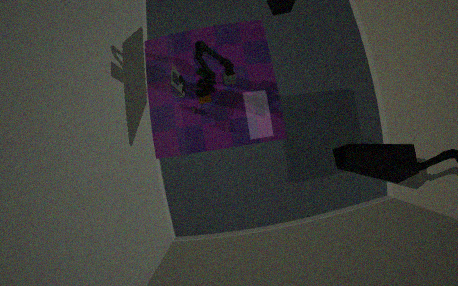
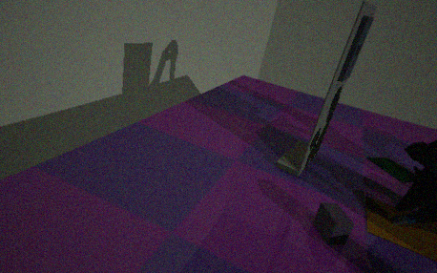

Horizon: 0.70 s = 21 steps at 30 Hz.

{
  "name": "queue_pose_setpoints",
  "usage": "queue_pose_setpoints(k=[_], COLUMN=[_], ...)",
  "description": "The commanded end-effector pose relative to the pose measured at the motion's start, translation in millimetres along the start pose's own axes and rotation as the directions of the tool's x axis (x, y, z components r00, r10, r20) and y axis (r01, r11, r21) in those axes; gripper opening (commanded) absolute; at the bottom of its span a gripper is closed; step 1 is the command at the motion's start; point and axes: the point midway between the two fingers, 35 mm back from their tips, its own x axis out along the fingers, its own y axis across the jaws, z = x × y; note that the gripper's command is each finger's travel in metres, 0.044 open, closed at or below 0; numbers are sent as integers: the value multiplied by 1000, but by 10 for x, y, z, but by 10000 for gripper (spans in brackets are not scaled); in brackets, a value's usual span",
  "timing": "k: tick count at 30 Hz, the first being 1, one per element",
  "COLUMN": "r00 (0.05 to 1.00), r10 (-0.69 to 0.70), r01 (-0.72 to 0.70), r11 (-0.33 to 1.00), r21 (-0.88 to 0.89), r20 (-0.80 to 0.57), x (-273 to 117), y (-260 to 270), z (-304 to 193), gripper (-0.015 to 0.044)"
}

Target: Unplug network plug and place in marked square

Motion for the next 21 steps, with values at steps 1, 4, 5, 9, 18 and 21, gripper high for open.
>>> queue_pose_setpoints(k=[1, 4, 5, 9, 18, 21], r00=[1000, 1000, 1000, 1000, 1000, 1000], r10=[-2, -2, -2, -3, -4, -4], r01=[2, 2, 2, 3, 4, 4], r11=[1000, 1000, 1000, 1000, 1000, 1000], r21=[2, 2, 2, 1, -1, -1], r20=[0, -2, -2, -3, -6, -6], x=[-27, -62, -74, -120, -224, -259], y=[-1, 1, 2, 3, 1, -1], z=[-3, -11, -14, -23, -43, -50], gripper=[156, 156, 156, 156, 156, 156])
